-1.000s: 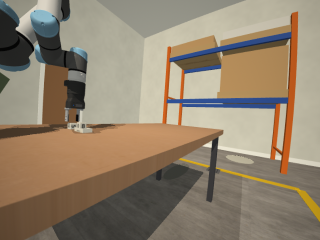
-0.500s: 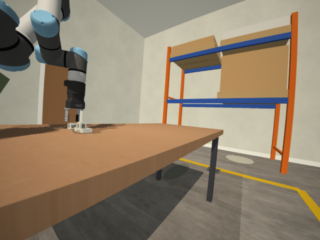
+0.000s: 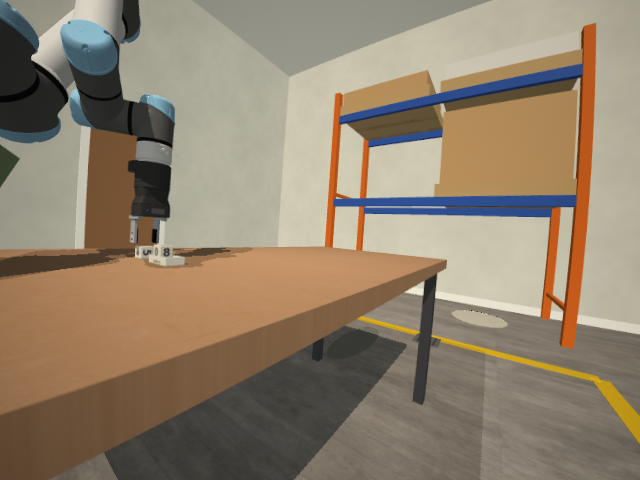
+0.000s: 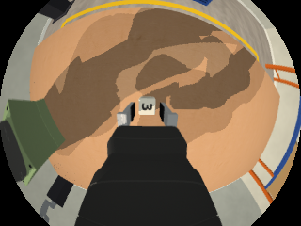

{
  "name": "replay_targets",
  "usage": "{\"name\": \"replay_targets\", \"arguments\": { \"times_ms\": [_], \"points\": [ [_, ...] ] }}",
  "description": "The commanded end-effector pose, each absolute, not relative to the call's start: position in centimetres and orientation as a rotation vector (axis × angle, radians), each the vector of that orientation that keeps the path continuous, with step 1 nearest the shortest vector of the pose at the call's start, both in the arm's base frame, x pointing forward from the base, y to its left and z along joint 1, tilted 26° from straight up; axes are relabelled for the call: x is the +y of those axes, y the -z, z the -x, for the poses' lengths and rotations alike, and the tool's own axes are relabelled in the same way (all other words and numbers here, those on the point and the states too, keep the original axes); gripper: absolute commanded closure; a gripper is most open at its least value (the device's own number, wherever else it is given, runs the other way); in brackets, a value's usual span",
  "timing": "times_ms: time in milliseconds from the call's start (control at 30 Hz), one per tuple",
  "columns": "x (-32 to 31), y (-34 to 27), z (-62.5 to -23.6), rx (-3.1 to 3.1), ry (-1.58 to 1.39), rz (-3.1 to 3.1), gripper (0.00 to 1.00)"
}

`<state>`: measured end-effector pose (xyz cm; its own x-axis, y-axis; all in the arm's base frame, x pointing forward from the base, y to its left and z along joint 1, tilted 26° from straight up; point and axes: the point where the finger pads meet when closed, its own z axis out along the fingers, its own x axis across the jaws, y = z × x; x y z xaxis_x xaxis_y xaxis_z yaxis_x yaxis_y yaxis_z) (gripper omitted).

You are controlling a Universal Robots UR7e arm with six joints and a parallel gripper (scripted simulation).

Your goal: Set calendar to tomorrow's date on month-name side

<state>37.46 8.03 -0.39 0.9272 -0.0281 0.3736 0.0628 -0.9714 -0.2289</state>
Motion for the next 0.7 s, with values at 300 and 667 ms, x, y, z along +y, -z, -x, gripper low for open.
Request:
{"name": "replay_targets", "arguments": {
  "times_ms": [300, 667],
  "points": [
    [8.5, 1.8, -38.1, -0.030, 0.557, 2.849, 0.13],
    [8.7, 2.8, -38.5, -0.030, 0.557, 2.849, 0.13]
  ]
}}
